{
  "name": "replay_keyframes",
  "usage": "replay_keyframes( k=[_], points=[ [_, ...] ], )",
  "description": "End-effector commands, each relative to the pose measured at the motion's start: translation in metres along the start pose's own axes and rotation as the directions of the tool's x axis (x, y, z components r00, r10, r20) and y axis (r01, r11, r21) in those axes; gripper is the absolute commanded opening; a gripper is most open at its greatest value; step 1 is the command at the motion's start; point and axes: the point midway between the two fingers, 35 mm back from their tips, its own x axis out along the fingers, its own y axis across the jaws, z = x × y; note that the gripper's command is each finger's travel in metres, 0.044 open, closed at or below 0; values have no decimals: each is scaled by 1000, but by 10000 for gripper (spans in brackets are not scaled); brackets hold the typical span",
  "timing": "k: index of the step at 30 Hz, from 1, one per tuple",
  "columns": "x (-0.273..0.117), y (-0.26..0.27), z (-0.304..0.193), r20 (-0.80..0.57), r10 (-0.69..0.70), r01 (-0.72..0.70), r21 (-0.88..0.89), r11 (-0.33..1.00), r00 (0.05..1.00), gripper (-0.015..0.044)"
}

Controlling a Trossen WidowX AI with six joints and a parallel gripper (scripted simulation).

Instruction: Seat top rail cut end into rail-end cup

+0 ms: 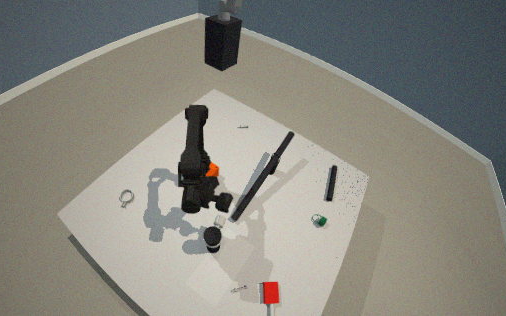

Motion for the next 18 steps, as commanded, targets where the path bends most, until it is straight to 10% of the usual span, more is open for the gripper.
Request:
replay_keyframes(
  k=[1, 18],
  points=[
    [-3, 5, -7, 9, -21, 22, -87, 996, 1000, 440],
    [38, 26, -9, 9, -21, 22, -88, 996, 1000, 440]
  ],
)
